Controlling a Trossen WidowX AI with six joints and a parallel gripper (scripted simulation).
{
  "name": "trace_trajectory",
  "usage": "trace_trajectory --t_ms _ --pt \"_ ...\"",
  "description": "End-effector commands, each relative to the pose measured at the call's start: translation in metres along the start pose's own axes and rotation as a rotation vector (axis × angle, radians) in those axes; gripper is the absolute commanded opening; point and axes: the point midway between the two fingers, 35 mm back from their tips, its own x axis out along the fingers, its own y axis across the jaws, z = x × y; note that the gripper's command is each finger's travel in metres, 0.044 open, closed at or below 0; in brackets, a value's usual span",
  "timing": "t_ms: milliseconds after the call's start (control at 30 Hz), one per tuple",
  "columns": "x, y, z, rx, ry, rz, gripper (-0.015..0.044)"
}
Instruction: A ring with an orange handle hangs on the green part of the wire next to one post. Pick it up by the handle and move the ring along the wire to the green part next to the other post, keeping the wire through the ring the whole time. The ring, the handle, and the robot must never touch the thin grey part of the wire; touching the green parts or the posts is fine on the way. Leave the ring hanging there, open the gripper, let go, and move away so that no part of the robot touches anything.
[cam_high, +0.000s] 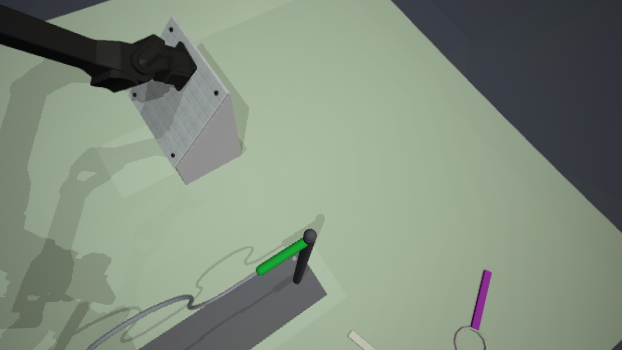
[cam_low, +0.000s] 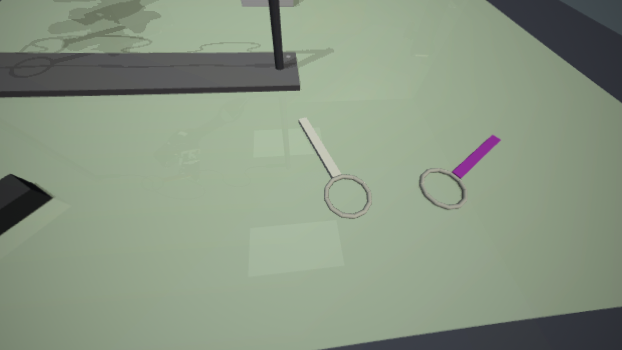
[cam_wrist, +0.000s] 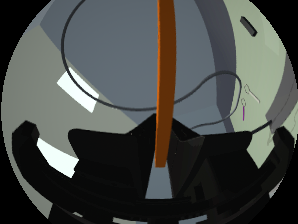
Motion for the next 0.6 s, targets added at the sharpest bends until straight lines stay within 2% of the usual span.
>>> trace_trajectory --t_ms 0,567 --pt "-0.001 0.008 0.0 0.007 0.004 0.017 -0.015" --pt "-0.002 0.022 0.001 0.018 0.006 0.015 -0.015"
